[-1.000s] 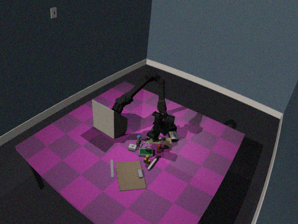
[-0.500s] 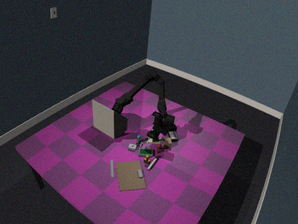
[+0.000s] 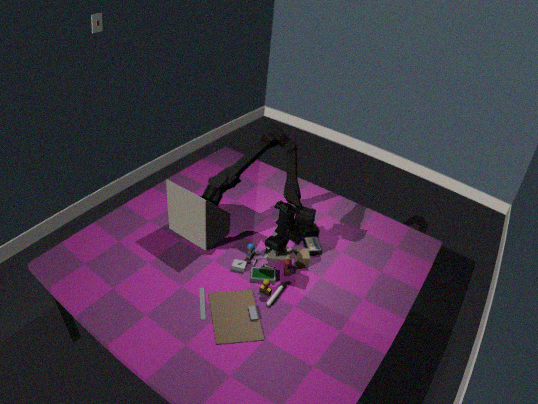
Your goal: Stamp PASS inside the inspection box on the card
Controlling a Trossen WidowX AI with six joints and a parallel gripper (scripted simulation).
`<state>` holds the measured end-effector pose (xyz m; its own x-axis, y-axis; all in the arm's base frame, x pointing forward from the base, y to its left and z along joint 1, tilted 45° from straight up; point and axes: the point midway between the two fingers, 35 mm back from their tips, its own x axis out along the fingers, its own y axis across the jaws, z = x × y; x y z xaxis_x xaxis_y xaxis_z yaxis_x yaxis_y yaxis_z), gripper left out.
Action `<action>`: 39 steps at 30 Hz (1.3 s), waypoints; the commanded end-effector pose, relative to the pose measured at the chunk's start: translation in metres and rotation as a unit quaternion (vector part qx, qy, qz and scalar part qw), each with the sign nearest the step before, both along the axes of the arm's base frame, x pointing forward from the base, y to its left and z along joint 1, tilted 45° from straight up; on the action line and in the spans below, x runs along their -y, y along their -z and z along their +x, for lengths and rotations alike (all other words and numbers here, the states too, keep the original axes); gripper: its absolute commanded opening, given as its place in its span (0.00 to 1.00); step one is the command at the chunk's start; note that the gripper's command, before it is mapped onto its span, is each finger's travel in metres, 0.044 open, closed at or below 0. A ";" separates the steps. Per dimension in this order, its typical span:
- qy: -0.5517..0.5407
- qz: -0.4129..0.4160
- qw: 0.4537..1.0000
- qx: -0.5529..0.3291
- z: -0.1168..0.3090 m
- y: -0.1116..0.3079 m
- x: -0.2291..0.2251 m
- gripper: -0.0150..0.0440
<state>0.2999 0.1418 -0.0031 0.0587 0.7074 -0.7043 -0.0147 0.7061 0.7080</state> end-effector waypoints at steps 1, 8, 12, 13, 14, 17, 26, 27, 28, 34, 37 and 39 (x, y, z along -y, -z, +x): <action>-0.001 -0.001 1.000 0.001 0.000 0.000 -0.001 0.25; -0.001 -0.001 1.000 0.001 0.000 0.000 -0.001 0.25; -0.001 -0.001 1.000 0.001 0.000 0.000 -0.001 0.25; -0.001 -0.001 1.000 0.001 0.000 0.000 -0.001 0.25; -0.001 -0.001 1.000 0.001 0.000 0.000 -0.001 0.25; -0.001 -0.001 1.000 0.001 0.000 0.000 0.000 0.25; -0.001 -0.001 1.000 0.001 0.000 -0.003 0.002 0.25; -0.001 -0.001 1.000 0.001 0.000 -0.003 0.003 0.25; -0.001 -0.001 1.000 0.001 0.000 -0.003 0.003 0.25; -0.001 -0.001 1.000 0.001 0.000 -0.005 0.005 0.25; -0.001 -0.002 1.000 0.001 0.000 -0.007 0.007 0.25; -0.001 -0.002 1.000 0.001 0.000 -0.009 0.009 0.25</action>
